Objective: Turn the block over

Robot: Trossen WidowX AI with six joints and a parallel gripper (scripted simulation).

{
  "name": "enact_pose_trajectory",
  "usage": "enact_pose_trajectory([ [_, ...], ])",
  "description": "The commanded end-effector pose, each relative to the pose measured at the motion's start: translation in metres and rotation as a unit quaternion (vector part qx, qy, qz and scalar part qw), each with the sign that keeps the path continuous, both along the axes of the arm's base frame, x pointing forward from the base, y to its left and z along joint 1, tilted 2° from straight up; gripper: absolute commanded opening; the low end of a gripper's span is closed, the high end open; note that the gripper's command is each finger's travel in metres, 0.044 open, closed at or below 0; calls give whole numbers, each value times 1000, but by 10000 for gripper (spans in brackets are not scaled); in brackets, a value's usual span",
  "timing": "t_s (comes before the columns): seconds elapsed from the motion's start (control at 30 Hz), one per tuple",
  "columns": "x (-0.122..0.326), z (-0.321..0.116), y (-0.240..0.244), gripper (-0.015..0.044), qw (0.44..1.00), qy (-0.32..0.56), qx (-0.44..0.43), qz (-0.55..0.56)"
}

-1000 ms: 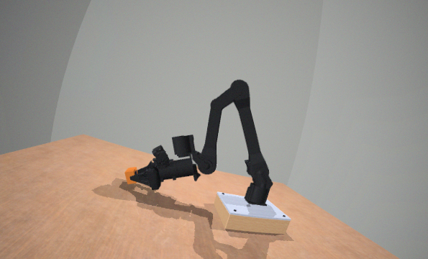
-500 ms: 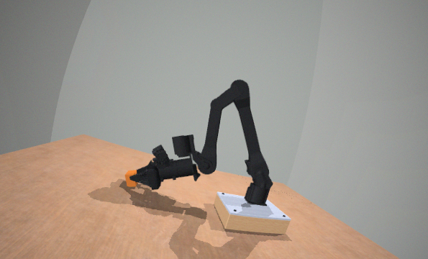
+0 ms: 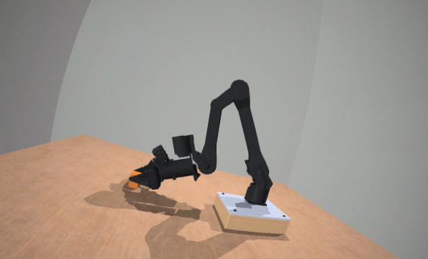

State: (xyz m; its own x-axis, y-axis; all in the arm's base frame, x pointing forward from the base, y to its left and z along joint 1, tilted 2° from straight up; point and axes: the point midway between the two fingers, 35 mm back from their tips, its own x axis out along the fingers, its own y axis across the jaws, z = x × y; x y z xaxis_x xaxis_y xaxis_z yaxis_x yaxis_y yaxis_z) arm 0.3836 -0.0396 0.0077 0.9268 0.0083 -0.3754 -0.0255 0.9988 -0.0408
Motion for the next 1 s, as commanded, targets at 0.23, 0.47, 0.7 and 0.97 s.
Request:
enact_pose_trajectory([
  [0.23, 0, 0, 1, 440, 1000, -1, 4, 1],
  [0.47, 0, 0, 1, 440, 1000, -1, 4, 1],
  [0.7, 6, 1, 0, 440, 1000, 26, 4, -1],
  [0.97, 5, 32, -1, 440, 985, 172, 1, -7],
])
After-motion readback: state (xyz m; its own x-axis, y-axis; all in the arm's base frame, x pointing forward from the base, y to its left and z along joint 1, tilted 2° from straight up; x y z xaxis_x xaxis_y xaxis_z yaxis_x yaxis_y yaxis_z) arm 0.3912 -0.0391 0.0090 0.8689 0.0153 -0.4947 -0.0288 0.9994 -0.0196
